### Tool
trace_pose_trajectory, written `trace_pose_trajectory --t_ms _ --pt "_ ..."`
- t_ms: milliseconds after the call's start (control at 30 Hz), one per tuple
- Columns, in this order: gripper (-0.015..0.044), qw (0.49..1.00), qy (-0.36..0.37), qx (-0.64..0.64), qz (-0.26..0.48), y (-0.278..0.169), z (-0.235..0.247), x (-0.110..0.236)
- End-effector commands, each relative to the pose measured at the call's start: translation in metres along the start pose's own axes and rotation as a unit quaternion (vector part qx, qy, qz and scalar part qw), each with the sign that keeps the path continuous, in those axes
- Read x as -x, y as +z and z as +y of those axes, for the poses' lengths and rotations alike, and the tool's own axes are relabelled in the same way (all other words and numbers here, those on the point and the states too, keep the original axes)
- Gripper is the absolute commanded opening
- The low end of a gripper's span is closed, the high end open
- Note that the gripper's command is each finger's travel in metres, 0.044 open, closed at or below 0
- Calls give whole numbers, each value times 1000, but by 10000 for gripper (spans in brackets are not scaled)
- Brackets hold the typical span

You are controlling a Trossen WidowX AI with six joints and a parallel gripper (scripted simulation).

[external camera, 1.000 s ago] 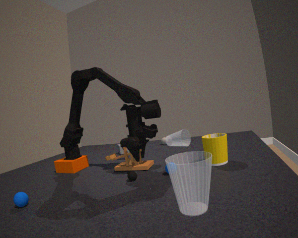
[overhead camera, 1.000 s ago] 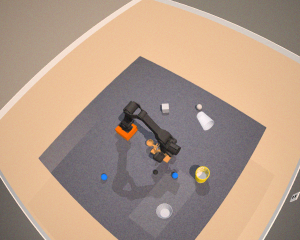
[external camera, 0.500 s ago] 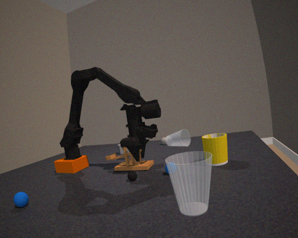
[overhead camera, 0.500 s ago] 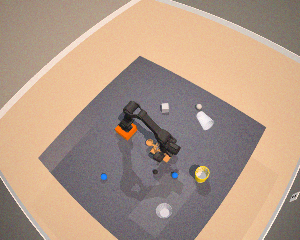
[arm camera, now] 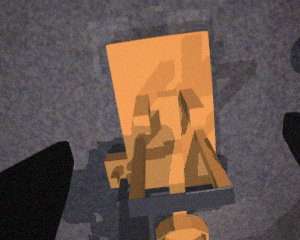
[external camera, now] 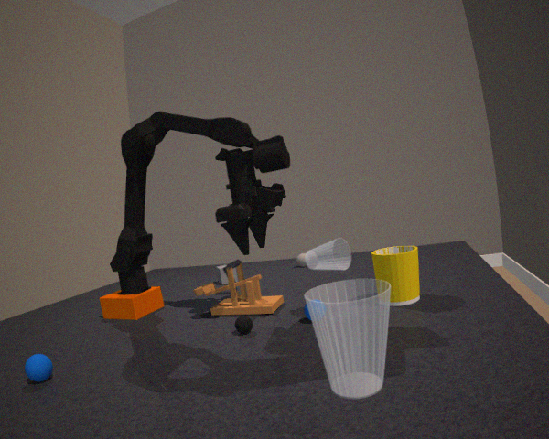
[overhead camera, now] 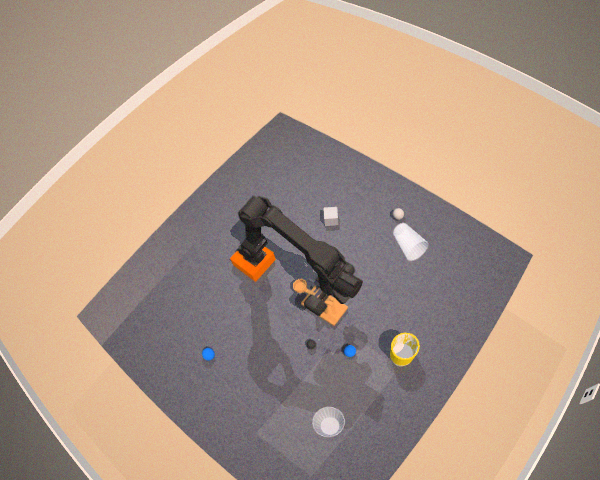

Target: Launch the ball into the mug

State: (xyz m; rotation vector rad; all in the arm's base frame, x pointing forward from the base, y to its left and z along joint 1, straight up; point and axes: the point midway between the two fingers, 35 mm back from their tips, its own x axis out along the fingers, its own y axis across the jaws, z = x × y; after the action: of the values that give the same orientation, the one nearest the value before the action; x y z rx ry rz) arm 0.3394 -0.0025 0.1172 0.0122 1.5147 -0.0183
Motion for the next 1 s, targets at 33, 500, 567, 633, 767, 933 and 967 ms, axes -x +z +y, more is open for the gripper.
trace_pose_trajectory --t_ms 33,500,567,633,767,933,967 --pt "440 1000 0 0 5 -1 0 -5" --pt "440 1000 1 4 10 -7 0 -42" --pt "440 1000 1 4 10 -7 0 -42" --pt "440 1000 1 4 10 -7 0 -44" --pt "440 1000 1 4 10 -7 0 -50" --pt "440 1000 1 4 10 -7 0 -58" --pt "440 1000 1 4 10 -7 0 -60"
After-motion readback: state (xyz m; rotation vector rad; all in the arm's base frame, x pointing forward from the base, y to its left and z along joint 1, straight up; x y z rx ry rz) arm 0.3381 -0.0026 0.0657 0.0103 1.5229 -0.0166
